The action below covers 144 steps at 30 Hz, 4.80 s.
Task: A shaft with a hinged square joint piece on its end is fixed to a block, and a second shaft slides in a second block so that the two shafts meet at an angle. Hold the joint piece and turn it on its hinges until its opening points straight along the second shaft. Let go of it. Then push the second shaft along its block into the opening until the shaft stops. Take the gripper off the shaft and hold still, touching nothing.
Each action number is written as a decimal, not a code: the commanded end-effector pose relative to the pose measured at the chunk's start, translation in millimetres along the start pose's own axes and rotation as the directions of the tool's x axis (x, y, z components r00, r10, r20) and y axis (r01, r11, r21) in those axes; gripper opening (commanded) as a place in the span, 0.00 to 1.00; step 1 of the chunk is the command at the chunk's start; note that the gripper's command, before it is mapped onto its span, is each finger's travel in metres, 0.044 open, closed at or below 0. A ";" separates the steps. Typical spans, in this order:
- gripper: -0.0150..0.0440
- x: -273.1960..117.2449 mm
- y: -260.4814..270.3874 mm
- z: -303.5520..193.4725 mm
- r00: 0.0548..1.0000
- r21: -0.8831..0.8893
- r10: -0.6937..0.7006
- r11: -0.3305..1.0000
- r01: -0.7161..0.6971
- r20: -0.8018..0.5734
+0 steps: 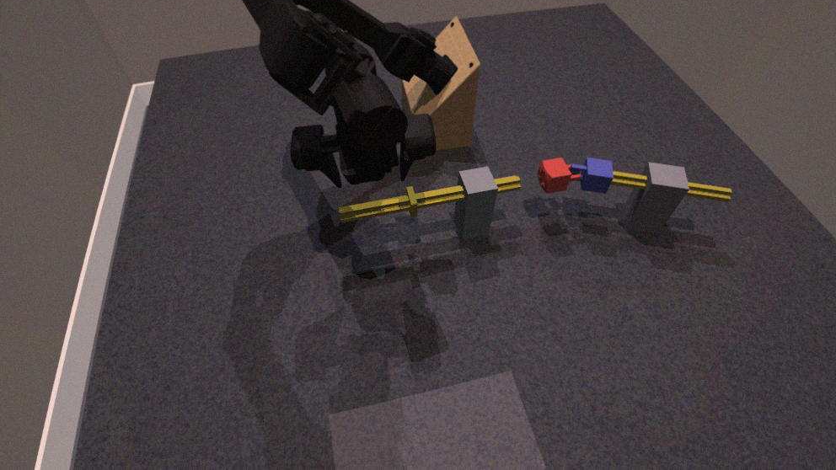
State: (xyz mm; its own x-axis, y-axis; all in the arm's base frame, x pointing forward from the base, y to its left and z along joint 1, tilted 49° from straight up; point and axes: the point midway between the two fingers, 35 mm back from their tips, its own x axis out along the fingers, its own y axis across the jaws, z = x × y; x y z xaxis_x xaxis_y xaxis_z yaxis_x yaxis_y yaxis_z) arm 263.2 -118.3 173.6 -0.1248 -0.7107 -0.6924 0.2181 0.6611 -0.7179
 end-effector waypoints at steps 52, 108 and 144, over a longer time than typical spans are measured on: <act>1.00 69.8 -27.4 2.4 0.995 0.986 -0.054 0.144 0.090 -0.083; 0.37 99.1 -28.0 -0.1 0.995 0.989 -0.055 0.120 0.091 -0.084; 0.25 100.8 -5.8 -2.8 0.999 0.992 -0.043 0.125 0.002 0.004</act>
State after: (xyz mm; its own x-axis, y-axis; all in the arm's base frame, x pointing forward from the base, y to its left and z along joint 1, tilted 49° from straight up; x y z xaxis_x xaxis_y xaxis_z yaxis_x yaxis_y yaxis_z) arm 246.3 -195.4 111.4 -0.1330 -0.7392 -0.6602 0.9874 -0.1563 -0.0239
